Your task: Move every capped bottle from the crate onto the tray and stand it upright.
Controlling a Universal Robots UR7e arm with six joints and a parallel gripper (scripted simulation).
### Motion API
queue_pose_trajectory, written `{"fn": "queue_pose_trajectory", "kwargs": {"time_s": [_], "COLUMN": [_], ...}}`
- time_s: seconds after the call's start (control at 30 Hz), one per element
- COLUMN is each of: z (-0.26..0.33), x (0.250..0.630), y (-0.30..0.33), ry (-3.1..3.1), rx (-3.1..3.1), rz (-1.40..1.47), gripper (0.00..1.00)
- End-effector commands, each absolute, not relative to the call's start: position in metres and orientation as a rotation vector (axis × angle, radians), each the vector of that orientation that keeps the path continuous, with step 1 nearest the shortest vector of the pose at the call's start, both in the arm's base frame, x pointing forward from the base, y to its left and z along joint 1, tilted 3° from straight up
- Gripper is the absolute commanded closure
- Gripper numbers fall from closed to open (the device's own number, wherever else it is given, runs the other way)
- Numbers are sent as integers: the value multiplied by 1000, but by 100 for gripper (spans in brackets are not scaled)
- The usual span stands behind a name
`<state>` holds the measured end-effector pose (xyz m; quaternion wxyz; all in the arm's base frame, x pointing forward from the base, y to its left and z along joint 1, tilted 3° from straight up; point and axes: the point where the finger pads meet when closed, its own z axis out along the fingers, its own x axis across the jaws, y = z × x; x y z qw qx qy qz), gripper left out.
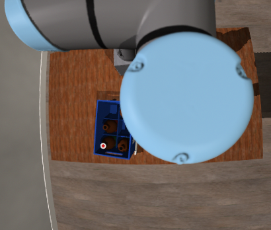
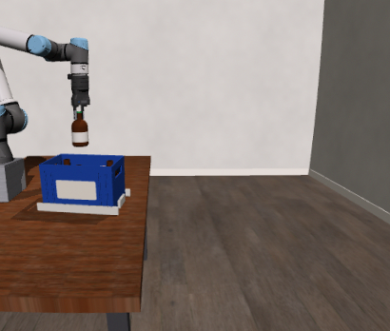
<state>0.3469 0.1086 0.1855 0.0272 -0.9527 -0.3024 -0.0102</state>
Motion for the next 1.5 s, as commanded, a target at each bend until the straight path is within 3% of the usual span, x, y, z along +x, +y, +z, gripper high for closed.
{"fn": "queue_pose_trajectory", "kwargs": {"time_s": [0.0,1.47], "z": [186,189], "x": [348,350], "y": [116,165], "ry": [-934,-934], "rx": [-2944,-2943], "rz": [-33,-33], "gripper": [100,100]}}
